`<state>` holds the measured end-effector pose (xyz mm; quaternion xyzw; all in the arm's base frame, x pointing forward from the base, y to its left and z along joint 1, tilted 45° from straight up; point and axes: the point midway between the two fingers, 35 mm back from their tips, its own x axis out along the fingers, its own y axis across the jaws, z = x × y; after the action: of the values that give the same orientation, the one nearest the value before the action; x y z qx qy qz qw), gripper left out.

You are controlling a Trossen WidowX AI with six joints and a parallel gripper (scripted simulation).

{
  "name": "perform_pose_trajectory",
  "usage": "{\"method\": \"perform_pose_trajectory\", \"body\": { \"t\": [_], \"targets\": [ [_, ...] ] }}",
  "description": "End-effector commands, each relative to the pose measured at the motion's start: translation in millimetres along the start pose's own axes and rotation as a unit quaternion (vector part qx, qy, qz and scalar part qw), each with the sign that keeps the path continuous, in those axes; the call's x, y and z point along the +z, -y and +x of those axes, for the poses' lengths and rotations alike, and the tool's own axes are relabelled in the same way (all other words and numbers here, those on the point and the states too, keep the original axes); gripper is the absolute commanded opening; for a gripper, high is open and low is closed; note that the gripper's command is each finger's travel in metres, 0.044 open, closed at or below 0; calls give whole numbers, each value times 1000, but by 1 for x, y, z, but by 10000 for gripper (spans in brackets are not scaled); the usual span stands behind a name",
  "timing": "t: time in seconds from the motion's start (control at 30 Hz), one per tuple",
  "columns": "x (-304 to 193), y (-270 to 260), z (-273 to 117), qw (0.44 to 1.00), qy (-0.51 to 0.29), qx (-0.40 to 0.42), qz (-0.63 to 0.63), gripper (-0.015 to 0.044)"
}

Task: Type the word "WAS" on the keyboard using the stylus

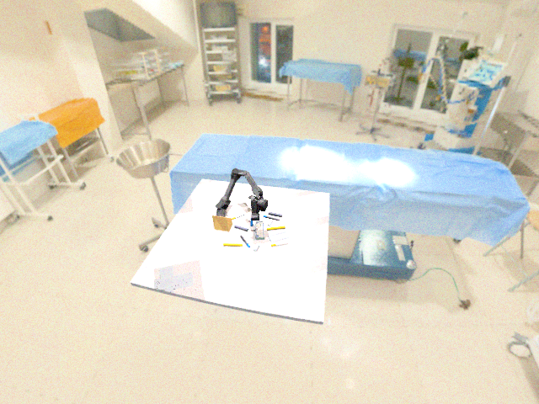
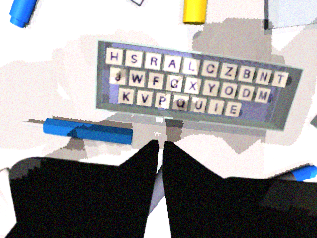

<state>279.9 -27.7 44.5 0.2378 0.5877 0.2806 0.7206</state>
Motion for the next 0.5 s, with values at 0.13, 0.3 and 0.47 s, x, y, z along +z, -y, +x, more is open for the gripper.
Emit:
{"method": "perform_pose_trajectory", "body": {
  "t": [0.13, 0.3, 0.47],
  "targets": [
    [0, 0, 0, 1000, 0, 0, 0, 26],
    [0, 0, 0, 1000, 0, 0, 0, 0],
    [0, 0, 0, 1000, 0, 0, 0, 0]
  ]
}}
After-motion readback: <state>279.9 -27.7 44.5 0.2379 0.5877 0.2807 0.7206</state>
